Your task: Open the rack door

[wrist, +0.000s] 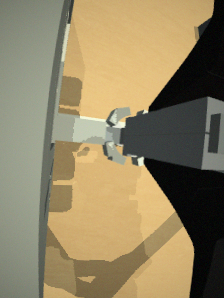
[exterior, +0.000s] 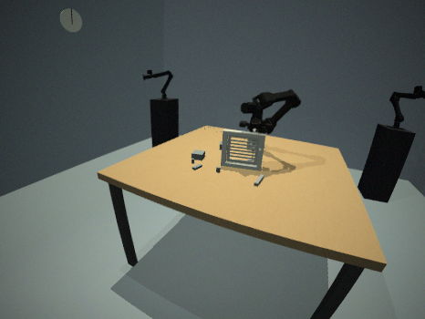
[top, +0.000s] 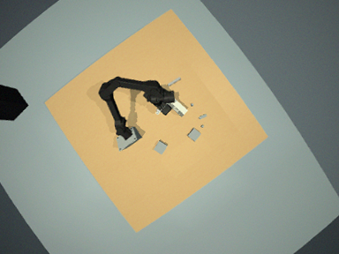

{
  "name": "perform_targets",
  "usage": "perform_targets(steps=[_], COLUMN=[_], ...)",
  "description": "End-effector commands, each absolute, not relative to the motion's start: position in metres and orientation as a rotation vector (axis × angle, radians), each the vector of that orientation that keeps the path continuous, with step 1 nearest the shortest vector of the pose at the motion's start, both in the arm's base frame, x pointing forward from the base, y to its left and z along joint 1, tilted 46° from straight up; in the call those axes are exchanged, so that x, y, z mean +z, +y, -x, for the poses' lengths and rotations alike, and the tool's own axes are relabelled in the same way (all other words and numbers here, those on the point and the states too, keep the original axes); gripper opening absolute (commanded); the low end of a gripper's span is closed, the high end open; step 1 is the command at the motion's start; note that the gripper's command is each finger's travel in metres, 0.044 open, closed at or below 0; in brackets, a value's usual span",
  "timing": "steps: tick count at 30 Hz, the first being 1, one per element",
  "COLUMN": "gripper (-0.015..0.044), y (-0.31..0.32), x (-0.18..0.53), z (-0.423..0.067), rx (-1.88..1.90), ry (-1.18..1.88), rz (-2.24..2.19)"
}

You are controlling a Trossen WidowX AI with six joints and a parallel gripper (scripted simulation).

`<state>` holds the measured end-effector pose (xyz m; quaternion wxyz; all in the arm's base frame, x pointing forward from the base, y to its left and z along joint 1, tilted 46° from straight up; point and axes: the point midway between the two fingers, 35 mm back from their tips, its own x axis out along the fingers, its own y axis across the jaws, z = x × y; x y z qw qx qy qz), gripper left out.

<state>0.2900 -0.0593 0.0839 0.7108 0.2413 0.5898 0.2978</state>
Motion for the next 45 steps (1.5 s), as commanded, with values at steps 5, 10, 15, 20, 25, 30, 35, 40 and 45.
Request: perform_targets(steps=[5,10,15,20,25,30,35,40,45], gripper=[0.0022,0.0022,0.0022,0.0022,0.0022,0.0022,0.0022,0.0022,0.0022], y=[-0.0585,-0.0585,-0.0585,-0.0585,-0.0585,-0.0585,-0.0585,-0.0585,-0.0585], x=[0.083,0.083,0.083,0.083,0.083,0.0829,0.0829,0.0829,0.0829], z=[-0.289,-0.289,-0.289,-0.289,-0.289,-0.289,-0.289,-0.289,-0.289], rx=[0.704,0.849,0.984,1.108,1.22,1.32,1.408,1.483,1.515], ry=[1.286,1.18,1.062,0.934,0.795,0.644,0.484,0.312,0.224], rz=[-0.48,-0.279,-0.078,0.124,0.325,0.526,0.725,0.923,1.02])
